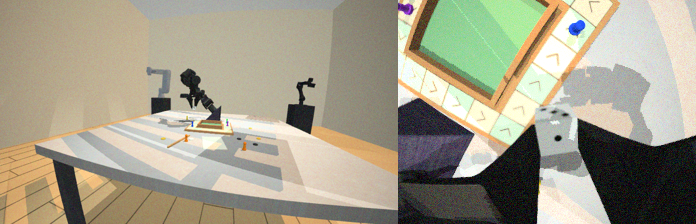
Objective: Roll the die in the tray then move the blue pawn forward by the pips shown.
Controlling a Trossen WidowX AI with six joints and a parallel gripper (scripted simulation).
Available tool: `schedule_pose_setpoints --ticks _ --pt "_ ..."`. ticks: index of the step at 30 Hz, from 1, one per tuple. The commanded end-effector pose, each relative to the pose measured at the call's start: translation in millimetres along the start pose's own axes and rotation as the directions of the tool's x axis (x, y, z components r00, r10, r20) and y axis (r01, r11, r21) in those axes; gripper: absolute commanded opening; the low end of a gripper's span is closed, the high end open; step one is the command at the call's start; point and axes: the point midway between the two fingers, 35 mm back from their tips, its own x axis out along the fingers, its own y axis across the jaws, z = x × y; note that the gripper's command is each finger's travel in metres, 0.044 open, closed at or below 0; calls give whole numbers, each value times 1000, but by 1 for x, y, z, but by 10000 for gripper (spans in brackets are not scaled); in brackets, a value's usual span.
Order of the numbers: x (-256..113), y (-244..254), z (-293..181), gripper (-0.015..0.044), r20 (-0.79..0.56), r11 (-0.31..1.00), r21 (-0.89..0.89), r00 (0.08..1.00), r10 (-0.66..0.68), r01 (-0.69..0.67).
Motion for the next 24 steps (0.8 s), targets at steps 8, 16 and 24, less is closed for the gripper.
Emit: schedule_pose_setpoints --ticks 8,16,24 --pt "15 35 55 0 -4 921 -389 1000 6 -7" --pt "26 64 87 0 -8 783 -622 1000 1 -6" --pt "33 82 102 0 -11 681 -732 1000 -2 -6"
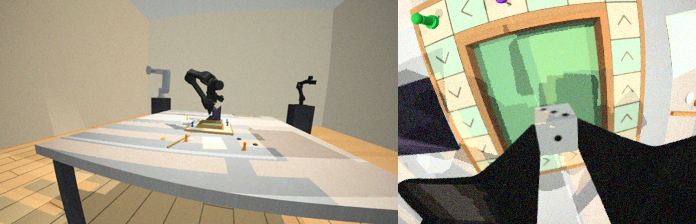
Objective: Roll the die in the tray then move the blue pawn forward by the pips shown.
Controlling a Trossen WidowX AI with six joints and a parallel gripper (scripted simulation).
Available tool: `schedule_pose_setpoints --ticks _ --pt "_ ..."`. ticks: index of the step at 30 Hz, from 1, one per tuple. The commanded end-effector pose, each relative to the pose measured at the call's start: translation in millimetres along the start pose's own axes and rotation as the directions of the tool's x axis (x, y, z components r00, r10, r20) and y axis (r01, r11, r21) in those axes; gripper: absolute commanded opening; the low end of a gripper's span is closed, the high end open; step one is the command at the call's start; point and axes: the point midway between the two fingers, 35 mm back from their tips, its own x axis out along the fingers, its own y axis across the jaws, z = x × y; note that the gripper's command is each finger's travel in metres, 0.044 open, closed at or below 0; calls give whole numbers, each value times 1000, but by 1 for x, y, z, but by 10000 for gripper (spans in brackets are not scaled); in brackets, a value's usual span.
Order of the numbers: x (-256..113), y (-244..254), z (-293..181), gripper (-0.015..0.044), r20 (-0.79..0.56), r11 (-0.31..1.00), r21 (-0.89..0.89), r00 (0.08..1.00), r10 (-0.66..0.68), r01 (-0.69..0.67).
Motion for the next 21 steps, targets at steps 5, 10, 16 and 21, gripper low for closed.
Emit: schedule_pose_setpoints --ticks 5,10,16,21 --pt "4 2 8 0 4 999 -51 1000 8 -8" --pt "10 7 8 0 131 996 -54 989 73 -67" --pt "15 11 9 0 315 992 -67 941 126 -111" --pt "18 13 10 0 464 991 -77 875 136 -113"
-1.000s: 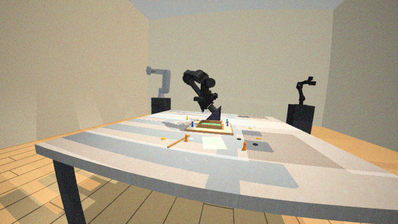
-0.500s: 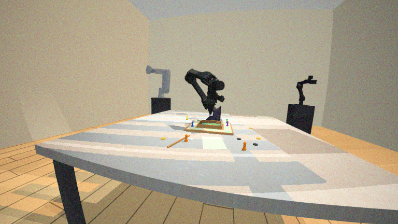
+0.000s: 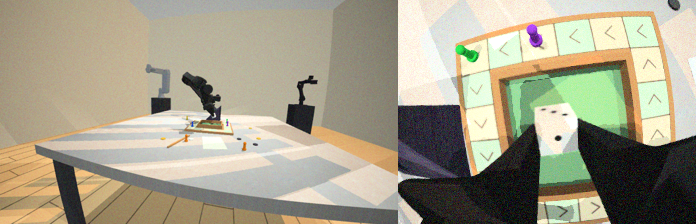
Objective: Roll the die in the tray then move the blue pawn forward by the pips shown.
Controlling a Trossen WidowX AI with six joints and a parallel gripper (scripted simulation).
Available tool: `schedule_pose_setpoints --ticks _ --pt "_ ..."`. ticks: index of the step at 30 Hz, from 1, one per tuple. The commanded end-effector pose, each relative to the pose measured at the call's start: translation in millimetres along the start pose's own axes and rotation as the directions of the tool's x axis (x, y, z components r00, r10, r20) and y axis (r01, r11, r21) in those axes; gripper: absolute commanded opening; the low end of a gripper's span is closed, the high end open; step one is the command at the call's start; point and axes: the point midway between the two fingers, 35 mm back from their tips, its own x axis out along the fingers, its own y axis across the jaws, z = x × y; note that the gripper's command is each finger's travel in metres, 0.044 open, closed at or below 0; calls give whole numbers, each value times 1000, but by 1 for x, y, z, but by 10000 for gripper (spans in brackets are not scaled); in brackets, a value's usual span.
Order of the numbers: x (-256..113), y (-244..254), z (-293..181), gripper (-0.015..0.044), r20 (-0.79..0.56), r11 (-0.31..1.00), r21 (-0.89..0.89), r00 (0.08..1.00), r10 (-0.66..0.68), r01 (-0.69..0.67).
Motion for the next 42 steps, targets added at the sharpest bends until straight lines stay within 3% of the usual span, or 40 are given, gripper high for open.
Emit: schedule_pose_setpoints --ticks 1,12,16,23,42 --pt "0 2 0 0 149 1000 -10 989 -8 9" --pt "2 1 0 0 452 993 -23 887 -91 113" --pt "3 1 -1 0 456 993 -22 885 -93 116" --pt "-49 -6 -11 0 457 993 -22 885 -93 116" --pt "-48 -5 -11 0 457 993 -22 885 -93 116"
